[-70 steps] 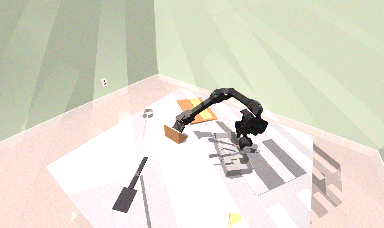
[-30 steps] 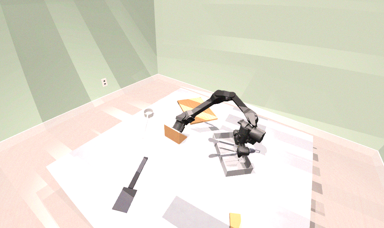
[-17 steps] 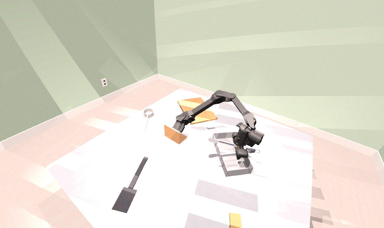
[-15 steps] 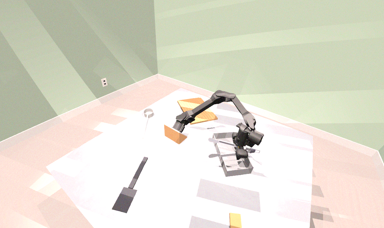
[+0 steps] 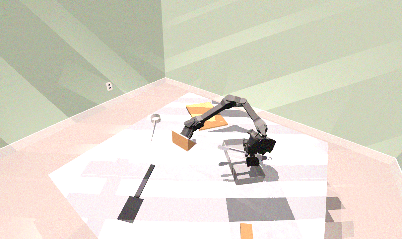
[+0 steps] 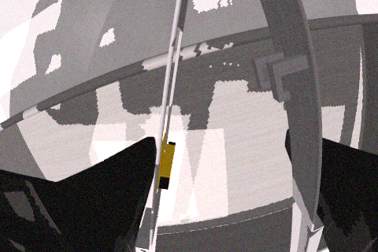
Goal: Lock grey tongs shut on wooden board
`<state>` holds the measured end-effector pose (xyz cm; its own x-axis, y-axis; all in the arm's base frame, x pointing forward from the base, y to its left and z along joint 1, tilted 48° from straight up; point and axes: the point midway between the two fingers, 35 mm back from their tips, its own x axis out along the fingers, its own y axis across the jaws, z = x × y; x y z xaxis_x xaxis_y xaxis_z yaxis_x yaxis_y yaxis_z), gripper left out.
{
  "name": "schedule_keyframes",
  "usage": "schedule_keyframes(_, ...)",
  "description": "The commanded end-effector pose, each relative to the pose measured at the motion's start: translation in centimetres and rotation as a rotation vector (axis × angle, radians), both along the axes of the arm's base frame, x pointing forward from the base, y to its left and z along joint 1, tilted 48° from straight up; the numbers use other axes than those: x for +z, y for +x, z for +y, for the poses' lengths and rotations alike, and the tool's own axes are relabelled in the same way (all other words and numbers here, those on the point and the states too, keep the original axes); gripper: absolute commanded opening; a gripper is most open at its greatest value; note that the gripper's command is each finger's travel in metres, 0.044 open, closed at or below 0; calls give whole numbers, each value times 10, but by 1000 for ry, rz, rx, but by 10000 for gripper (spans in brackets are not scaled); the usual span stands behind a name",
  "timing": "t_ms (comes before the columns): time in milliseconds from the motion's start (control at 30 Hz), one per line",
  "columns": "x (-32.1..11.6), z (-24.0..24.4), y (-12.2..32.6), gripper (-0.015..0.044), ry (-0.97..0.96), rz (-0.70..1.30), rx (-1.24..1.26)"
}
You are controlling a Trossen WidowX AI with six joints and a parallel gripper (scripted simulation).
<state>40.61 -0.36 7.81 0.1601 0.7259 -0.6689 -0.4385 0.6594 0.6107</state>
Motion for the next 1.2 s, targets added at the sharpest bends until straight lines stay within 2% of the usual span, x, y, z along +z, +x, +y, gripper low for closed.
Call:
schedule_keyframes(0, 0, 0, 0, 314, 0, 0, 1)
schedule_keyframes(1167, 0, 0, 0, 81, 0, 0, 1)
